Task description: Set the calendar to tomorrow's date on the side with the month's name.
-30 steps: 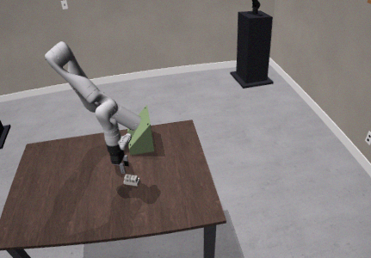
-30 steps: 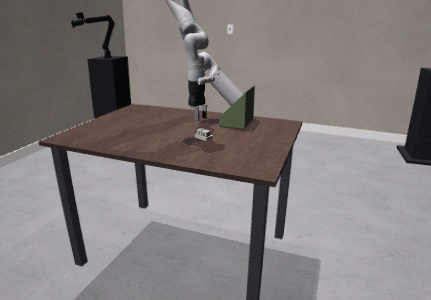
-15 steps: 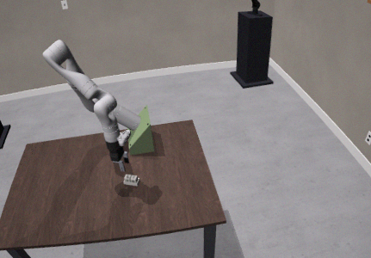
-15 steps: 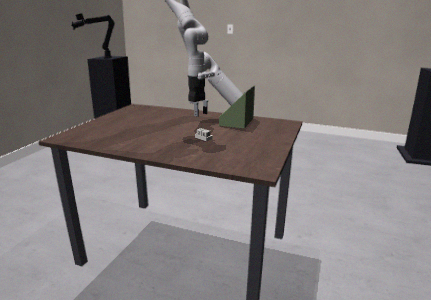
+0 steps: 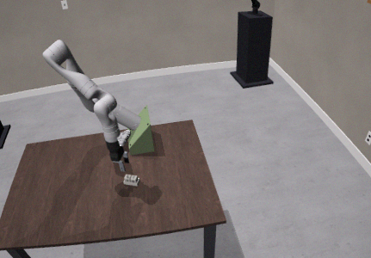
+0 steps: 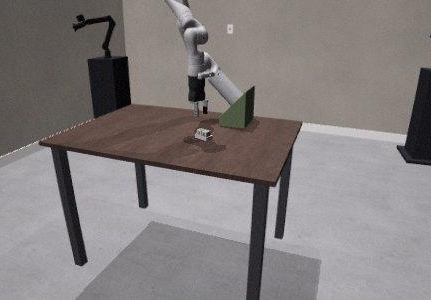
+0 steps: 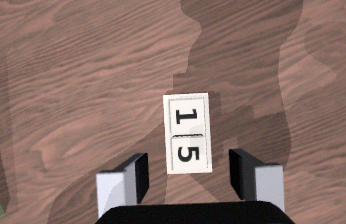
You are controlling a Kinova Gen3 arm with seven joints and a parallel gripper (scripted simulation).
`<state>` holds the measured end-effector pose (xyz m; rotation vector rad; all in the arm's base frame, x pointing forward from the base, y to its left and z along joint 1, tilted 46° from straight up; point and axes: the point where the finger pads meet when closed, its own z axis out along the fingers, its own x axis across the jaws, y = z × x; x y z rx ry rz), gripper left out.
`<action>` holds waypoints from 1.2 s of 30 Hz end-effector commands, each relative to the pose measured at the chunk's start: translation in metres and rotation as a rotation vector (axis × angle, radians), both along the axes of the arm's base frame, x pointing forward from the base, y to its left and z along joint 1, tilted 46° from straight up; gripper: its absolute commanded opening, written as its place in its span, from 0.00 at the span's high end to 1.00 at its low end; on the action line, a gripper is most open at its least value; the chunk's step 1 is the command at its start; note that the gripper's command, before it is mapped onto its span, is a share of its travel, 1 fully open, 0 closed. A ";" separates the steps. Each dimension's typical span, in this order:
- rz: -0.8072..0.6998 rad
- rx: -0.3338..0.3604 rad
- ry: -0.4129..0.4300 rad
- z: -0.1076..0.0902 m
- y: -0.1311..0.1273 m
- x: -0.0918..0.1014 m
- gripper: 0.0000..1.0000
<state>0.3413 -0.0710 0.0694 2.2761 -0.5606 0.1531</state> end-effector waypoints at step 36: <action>0.001 0.001 -0.001 0.050 0.052 0.005 0.00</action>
